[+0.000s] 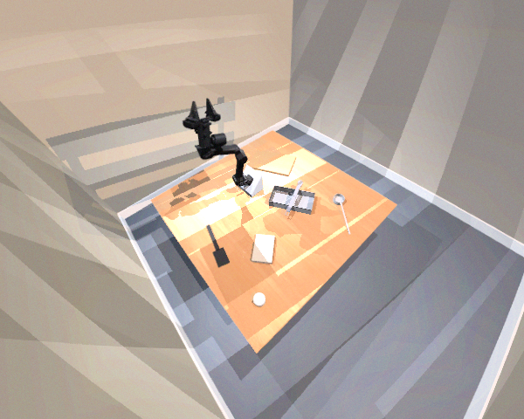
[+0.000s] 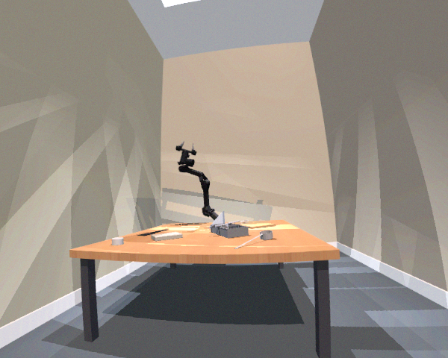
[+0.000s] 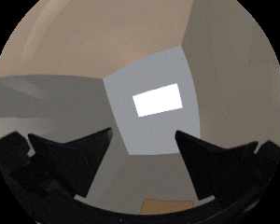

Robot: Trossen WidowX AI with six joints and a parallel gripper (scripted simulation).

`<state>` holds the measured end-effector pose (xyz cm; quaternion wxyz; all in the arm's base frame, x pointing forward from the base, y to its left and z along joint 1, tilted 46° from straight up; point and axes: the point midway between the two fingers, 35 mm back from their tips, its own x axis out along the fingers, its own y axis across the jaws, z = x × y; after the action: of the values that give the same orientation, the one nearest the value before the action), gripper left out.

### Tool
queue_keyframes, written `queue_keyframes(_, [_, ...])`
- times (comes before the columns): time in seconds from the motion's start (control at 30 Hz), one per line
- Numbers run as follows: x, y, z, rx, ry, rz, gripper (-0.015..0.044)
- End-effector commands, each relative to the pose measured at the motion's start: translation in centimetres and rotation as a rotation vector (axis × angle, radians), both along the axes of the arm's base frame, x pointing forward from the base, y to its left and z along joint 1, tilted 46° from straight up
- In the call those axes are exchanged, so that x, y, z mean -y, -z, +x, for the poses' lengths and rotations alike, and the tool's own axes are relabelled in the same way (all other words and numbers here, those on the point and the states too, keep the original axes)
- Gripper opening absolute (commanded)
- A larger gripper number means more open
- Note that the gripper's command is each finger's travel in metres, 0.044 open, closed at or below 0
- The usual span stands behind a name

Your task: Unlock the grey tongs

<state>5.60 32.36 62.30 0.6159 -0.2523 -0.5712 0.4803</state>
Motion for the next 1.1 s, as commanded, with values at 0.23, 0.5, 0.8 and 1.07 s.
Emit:
queue_keyframes(0.23, [4.8, -3.4, -5.2, 0.086, -0.105, 0.171, 0.026])
queue_keyframes(0.5, [14.6, -7.5, -11.1, 0.178, -0.251, 0.47, 0.026])
queue_keyframes(0.8, [24.8, -9.4, -13.1, 0.209, -0.338, 0.763, 0.026])
queue_keyframes(1.07, [36.1, -9.4, -11.4, 0.18, -0.408, 1.077, 0.026])
